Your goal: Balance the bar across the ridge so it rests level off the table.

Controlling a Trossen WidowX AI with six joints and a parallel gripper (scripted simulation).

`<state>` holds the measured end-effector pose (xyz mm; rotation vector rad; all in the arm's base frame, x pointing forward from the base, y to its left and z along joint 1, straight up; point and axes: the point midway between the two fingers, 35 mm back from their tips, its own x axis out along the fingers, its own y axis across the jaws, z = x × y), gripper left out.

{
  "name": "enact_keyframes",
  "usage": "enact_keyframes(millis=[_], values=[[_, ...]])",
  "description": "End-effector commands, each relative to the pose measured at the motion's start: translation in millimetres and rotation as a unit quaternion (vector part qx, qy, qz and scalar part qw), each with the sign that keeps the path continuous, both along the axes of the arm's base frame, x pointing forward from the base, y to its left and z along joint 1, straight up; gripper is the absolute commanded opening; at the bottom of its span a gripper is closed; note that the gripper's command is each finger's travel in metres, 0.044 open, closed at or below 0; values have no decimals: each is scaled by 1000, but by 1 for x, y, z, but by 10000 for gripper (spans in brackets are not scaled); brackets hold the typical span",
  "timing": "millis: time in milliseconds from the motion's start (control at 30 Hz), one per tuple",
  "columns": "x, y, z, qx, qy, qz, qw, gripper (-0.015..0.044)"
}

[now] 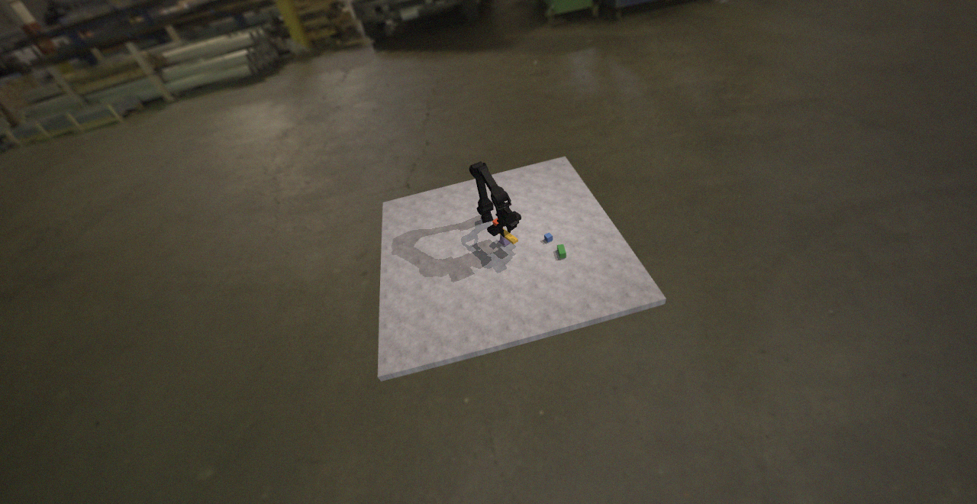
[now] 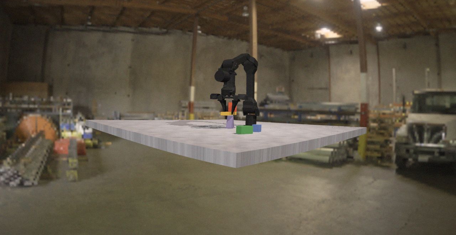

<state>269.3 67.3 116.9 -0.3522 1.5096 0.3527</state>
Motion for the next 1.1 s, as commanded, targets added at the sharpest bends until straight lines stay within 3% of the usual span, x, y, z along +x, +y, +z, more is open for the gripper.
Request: enact_keyframes(millis=[0,400,733,867,1067], values=[[0,0,0,0,0,0,1000,173],[0,0,0,0,0,0,1000,185],[0,0,0,0,0,0,1000,440],[1,0,7,0,0,0,1000,440],[2,0,73,0,0,0,1000,440]])
